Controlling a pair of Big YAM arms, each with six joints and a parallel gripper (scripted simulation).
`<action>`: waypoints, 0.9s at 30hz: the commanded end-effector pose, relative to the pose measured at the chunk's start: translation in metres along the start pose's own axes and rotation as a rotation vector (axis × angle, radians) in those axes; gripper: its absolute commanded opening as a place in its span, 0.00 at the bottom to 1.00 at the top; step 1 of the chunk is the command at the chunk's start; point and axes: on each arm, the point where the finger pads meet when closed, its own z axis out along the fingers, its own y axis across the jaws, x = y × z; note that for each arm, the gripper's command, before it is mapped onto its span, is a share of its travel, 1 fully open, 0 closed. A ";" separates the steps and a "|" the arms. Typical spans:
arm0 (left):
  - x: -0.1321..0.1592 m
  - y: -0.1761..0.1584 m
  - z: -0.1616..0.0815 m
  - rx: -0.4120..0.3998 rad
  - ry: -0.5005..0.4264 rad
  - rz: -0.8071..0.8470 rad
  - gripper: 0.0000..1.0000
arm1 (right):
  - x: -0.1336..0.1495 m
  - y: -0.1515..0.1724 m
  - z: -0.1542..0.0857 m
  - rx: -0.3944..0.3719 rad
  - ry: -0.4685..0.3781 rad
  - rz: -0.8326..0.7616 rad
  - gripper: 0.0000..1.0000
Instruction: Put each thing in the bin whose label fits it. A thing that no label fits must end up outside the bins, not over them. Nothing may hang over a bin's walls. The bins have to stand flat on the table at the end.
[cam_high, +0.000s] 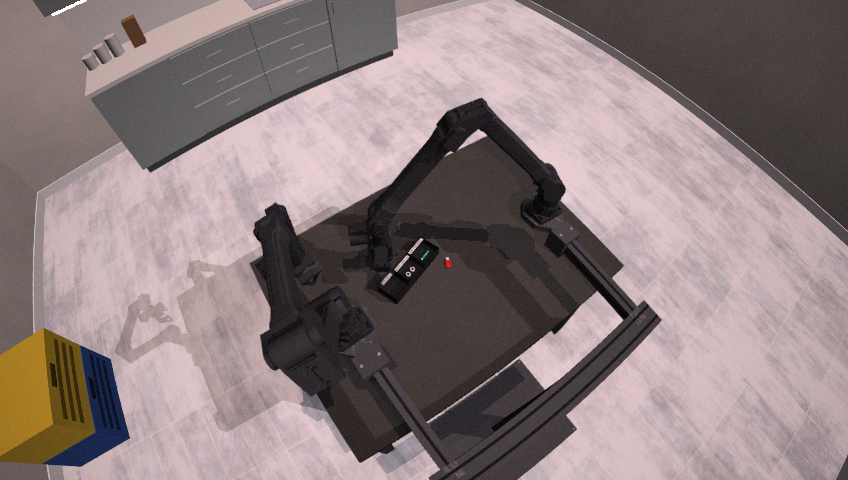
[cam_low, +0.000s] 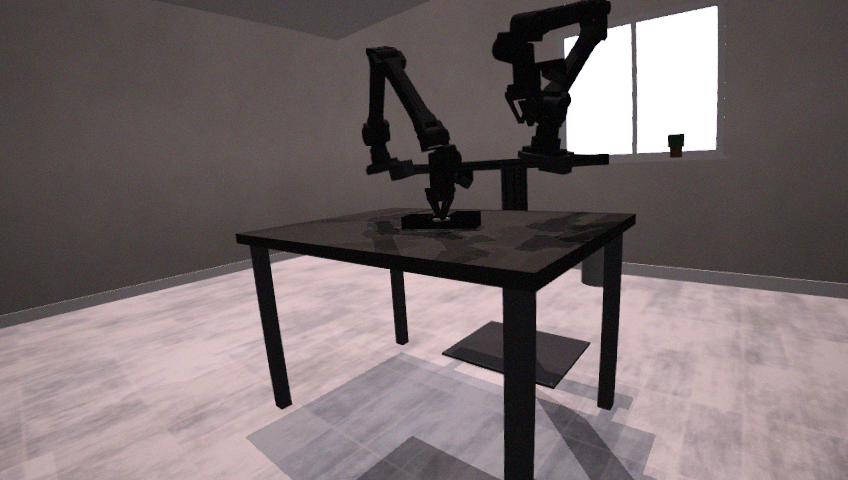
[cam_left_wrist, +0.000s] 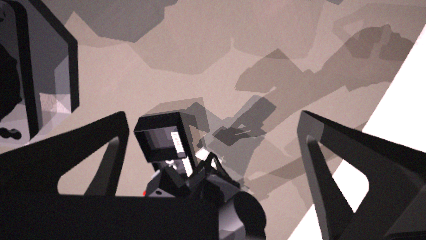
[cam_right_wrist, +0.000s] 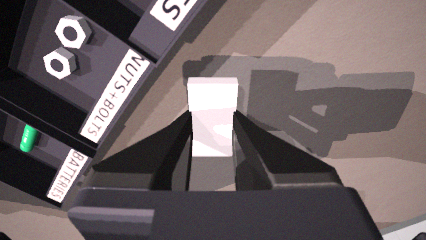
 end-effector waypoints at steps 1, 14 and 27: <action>-0.001 -0.003 -0.001 0.016 0.007 0.002 1.00 | 0.000 -0.003 -0.021 0.011 -0.001 0.011 0.20; -0.001 -0.003 -0.001 0.016 0.007 0.002 1.00 | 0.000 -0.004 -0.027 0.003 -0.002 0.011 0.20; -0.001 -0.003 -0.001 0.016 0.007 0.002 1.00 | -0.001 -0.018 -0.035 0.025 -0.004 0.013 0.20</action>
